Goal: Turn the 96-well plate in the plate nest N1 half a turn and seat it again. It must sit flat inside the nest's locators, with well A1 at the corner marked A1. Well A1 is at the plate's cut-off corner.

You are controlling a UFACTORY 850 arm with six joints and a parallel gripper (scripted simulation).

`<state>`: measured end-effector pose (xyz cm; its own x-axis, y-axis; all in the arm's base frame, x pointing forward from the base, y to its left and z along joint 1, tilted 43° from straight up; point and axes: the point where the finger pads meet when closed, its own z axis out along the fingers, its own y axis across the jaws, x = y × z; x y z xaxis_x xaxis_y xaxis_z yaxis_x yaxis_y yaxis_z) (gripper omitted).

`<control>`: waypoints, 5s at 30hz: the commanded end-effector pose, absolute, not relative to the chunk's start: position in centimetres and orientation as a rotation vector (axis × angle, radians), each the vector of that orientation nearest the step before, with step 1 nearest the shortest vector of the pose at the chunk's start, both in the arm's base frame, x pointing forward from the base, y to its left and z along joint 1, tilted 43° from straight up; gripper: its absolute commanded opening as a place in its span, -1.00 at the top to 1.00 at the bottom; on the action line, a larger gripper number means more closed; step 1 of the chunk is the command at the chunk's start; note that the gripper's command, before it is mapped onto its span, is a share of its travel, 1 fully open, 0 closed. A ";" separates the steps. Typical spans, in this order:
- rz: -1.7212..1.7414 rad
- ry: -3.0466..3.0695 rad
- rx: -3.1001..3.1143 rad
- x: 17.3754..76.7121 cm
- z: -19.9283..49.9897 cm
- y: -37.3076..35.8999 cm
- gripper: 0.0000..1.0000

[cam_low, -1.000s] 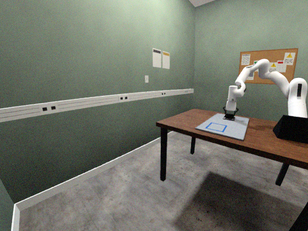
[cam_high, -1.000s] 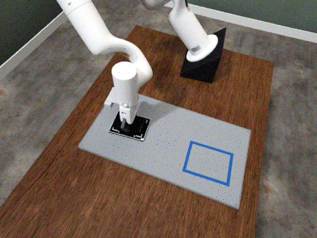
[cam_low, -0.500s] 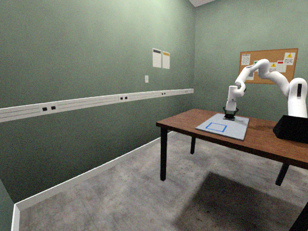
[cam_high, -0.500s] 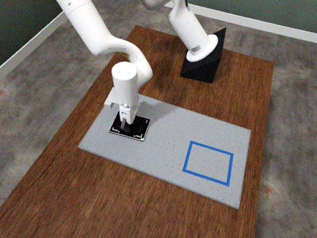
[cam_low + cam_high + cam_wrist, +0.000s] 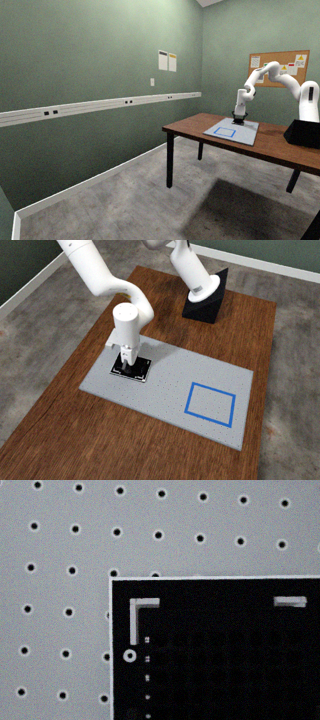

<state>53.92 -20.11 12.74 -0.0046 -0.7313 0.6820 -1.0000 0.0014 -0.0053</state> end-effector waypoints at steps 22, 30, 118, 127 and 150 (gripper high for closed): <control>0.709 -1.788 1.782 54.0 12.5 -20.4 1.00; 0.709 -1.788 1.782 54.0 12.4 -20.4 1.00; 0.709 -1.788 1.782 54.0 15.8 -17.3 -1.00; 0.709 -1.788 1.782 54.0 17.1 -16.0 -1.00; 0.709 -1.788 1.782 54.0 18.6 -14.6 -1.00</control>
<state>53.89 -14.69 18.55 -0.0046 -0.7313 0.6820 -1.0000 0.0014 -0.0053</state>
